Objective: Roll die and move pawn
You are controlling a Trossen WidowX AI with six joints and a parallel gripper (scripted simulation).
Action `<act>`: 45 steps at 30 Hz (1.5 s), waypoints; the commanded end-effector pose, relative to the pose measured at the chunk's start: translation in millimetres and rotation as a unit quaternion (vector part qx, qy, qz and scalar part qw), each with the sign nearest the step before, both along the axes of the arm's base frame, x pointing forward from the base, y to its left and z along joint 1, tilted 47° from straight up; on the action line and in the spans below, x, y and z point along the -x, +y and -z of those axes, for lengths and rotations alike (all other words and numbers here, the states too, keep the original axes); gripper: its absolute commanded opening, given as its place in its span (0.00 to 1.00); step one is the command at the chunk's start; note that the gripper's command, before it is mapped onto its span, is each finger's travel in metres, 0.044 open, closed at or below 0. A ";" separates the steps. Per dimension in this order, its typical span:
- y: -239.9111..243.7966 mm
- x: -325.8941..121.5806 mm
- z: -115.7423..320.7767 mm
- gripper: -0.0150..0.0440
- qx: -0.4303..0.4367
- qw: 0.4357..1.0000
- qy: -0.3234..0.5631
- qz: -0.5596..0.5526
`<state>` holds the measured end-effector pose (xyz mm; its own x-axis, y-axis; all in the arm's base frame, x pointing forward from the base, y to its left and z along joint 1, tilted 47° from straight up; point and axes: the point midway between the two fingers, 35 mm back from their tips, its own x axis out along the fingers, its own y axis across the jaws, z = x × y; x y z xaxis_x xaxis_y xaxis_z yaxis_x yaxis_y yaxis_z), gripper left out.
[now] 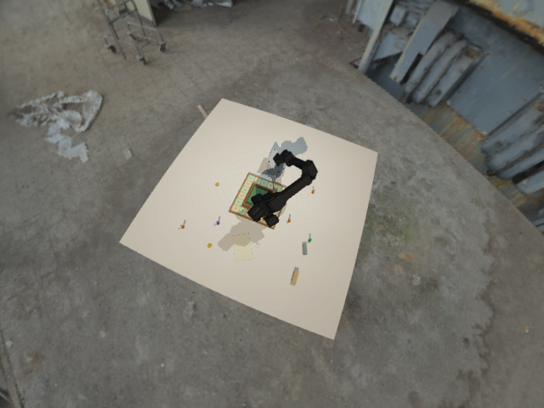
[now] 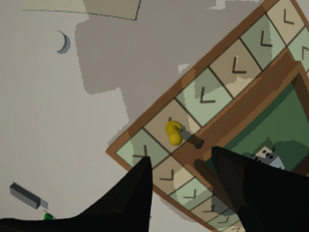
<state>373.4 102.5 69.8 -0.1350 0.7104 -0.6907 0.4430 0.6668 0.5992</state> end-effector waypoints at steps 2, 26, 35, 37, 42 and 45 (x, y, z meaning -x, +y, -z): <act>7.9 2.5 5.9 0.59 -0.002 1.000 0.002 -0.001; 34.4 7.5 31.2 0.59 -0.003 1.000 0.002 -0.001; 37.1 8.3 33.7 0.37 -0.003 1.000 0.002 -0.001; 37.1 8.3 33.7 0.31 -0.003 1.000 0.002 -0.001; 37.1 8.3 33.7 0.26 -0.003 1.000 0.002 -0.001; 37.1 8.3 33.7 0.25 -0.003 1.000 0.002 -0.001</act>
<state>365.0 139.1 36.0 -0.1408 0.7120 -0.6879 0.4413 0.6671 0.6002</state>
